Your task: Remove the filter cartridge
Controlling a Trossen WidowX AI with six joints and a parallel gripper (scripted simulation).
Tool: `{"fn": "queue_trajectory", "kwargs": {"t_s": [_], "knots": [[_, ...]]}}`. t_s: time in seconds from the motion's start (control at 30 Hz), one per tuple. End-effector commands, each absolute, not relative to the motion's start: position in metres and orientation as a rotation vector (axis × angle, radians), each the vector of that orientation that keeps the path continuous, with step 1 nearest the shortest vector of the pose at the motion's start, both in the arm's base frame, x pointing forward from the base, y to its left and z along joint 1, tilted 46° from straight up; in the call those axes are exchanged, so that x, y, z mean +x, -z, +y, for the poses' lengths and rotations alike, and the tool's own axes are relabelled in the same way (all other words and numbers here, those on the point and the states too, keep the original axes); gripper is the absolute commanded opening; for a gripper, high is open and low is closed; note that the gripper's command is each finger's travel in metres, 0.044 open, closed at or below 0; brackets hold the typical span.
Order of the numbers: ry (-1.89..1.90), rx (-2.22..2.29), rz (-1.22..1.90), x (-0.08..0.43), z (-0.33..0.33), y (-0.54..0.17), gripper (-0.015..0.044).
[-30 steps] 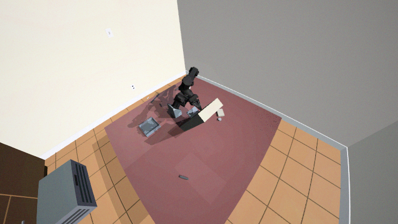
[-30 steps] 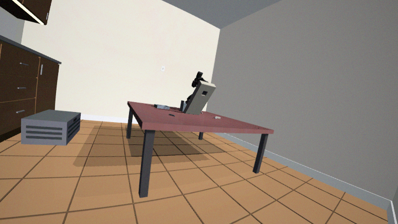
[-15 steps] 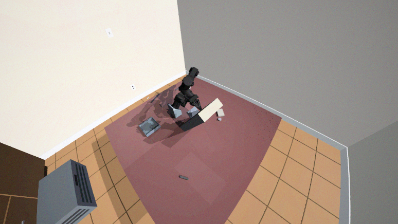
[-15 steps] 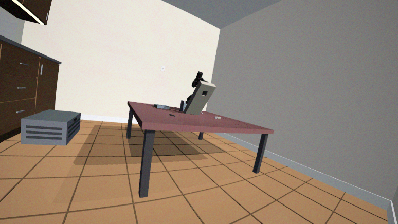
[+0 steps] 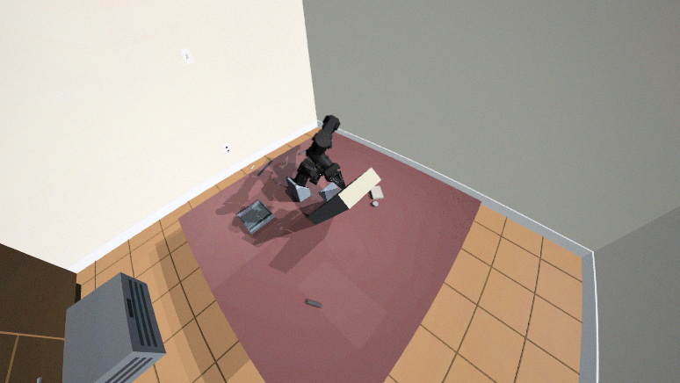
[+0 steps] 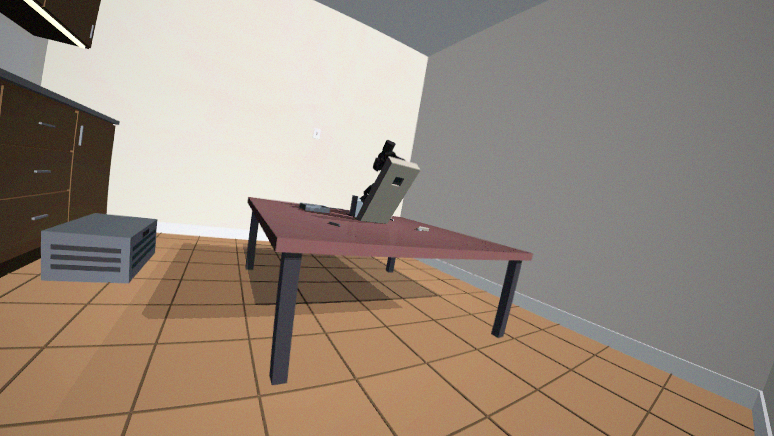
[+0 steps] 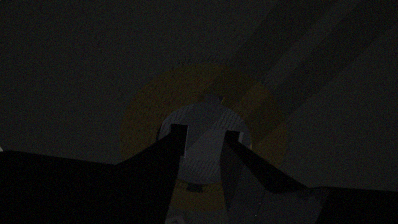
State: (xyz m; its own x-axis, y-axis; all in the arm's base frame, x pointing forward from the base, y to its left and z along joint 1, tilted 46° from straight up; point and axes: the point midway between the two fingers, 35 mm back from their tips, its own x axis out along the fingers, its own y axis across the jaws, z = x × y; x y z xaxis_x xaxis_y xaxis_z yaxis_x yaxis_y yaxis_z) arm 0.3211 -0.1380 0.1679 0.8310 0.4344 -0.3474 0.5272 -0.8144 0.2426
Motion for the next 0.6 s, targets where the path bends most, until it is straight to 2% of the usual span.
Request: {"fn": "queue_trajectory", "kwargs": {"t_s": [0.0, 0.57], "knots": [[0.404, 2.684, 0.728, 0.3228, -0.1364, -0.1655, 0.0098], [0.403, 2.684, 0.727, 0.3272, -0.134, -0.1638, 0.0098]]}}
